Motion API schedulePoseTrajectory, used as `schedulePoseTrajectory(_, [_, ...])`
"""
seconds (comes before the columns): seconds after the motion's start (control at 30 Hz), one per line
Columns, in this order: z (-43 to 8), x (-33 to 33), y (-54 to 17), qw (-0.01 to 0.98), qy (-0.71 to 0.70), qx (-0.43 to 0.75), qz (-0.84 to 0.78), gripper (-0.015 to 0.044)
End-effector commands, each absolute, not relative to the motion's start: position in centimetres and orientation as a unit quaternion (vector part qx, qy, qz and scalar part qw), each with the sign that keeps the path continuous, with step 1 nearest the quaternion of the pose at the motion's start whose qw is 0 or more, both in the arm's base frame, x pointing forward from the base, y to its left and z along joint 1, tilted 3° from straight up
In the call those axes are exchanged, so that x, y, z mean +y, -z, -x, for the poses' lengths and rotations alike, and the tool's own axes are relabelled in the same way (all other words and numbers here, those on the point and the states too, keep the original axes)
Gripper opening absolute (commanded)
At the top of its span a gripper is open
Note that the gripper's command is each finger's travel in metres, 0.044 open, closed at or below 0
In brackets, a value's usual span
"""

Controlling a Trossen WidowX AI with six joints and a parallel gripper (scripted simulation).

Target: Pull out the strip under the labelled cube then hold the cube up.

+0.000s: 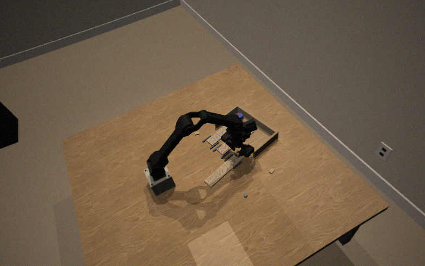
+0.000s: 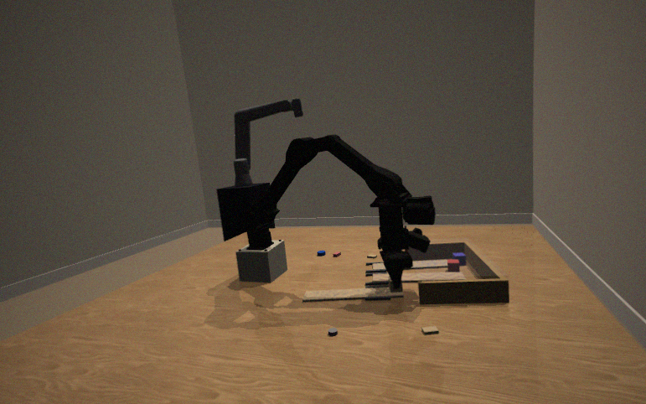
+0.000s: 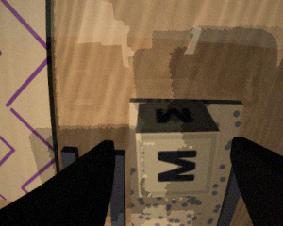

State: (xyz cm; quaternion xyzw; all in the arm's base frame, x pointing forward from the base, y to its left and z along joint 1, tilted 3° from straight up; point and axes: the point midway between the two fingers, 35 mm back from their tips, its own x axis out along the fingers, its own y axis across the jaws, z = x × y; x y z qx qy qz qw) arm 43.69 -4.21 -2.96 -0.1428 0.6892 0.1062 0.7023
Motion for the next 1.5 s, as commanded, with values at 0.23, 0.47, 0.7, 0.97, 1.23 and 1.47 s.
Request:
schedulePoseTrajectory(0.23, [-43.7,-4.3,4.0,0.702,-0.106,0.690,0.142,0.0224])
schedulePoseTrajectory(0.47, [-43.7,-4.3,4.0,0.702,-0.106,0.690,0.142,0.0138])
schedulePoseTrajectory(0.7, [-43.6,-4.3,4.0,0.702,-0.106,0.690,0.142,0.0033])
schedulePoseTrajectory(0.97, [-41.3,-3.9,2.2,0.701,-0.106,0.690,0.142,0.0000])
schedulePoseTrajectory(1.23, [-38.4,-3.6,0.5,0.701,-0.106,0.691,0.142,0.0000])
schedulePoseTrajectory(1.47, [-37.0,-3.4,0.0,0.701,-0.105,0.691,0.142,0.0000])
